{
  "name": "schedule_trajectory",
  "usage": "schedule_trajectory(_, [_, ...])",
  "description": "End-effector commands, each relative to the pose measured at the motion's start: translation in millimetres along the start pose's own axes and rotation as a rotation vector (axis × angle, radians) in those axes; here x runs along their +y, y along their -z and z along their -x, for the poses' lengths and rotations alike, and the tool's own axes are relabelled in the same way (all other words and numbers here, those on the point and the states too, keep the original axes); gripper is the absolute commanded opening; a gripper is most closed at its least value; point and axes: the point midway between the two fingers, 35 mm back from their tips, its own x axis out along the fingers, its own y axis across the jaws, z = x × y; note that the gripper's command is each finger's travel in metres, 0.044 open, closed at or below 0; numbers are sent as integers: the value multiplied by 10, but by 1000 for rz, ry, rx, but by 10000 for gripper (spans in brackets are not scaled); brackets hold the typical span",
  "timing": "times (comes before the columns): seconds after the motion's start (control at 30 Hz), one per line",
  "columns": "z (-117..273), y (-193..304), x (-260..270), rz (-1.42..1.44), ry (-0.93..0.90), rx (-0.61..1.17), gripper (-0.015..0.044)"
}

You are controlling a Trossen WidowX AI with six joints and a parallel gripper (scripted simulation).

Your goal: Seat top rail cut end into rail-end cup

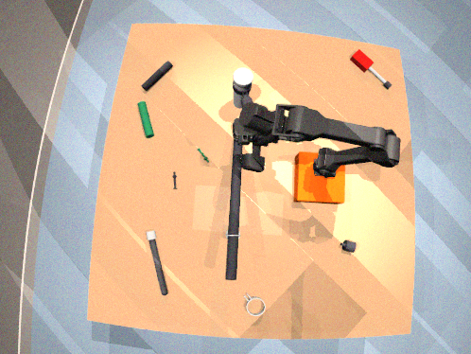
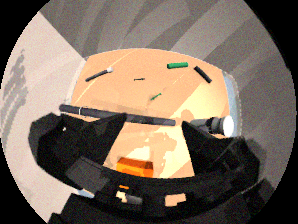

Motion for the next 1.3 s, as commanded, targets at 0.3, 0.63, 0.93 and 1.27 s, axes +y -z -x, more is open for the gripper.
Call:
schedule_trajectory(0.3, [-109, 91, -587, 655, -63, 72, 440])
schedule_trajectory(0.63, [-113, 253, -1202, 1137, -143, 27, 440])
schedule_trajectory(0.93, [-75, 372, -1513, 1416, -157, -36, 440])
schedule_trajectory(1.27, [-31, 470, -1731, 1783, -141, -106, 440])
